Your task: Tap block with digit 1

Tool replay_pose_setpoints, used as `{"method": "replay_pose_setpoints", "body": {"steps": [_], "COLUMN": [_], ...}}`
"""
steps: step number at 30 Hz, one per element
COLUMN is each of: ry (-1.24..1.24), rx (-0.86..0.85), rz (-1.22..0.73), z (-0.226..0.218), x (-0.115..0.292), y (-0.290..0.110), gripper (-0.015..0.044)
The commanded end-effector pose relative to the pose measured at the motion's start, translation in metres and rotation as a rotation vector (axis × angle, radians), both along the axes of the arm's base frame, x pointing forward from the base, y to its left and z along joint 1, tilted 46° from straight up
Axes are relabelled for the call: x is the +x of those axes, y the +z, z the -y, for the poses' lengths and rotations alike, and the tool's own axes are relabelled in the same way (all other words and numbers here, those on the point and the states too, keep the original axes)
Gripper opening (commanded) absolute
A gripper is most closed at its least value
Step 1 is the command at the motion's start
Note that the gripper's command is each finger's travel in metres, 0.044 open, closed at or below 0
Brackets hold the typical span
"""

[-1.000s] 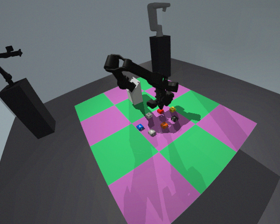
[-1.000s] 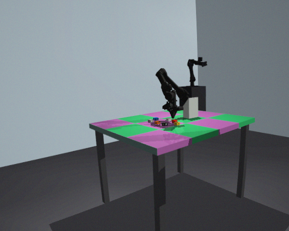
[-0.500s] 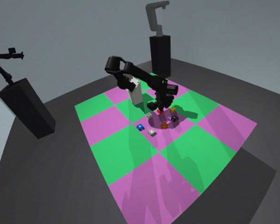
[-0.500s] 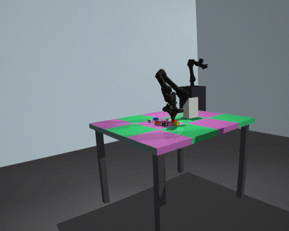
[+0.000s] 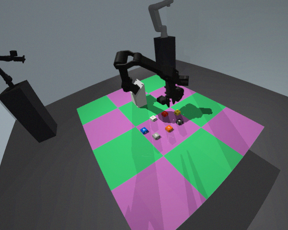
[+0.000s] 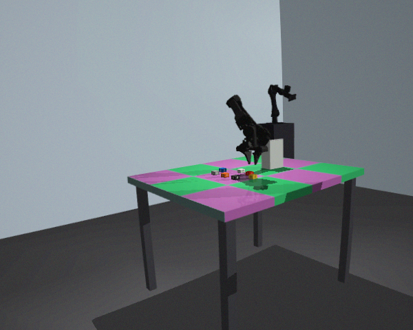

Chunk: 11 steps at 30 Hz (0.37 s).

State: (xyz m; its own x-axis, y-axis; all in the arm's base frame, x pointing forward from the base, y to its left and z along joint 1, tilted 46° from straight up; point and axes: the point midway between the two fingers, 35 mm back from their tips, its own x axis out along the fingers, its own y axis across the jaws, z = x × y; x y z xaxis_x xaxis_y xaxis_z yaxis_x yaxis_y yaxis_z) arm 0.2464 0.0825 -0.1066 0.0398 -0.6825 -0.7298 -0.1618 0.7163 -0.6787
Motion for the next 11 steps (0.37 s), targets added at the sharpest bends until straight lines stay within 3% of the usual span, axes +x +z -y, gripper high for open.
{"method": "replay_pose_setpoints", "body": {"steps": [1, 6, 11], "ry": [0.006, -0.018, -0.025], "rx": [0.014, -0.012, -0.022], "rz": [0.003, 0.028, 0.037], "z": [-0.042, -0.097, -0.111], "x": [-0.004, -0.024, -0.032], "y": [-0.01, -0.023, -0.026], "gripper": [0.0283, 0.04, 0.04]}}
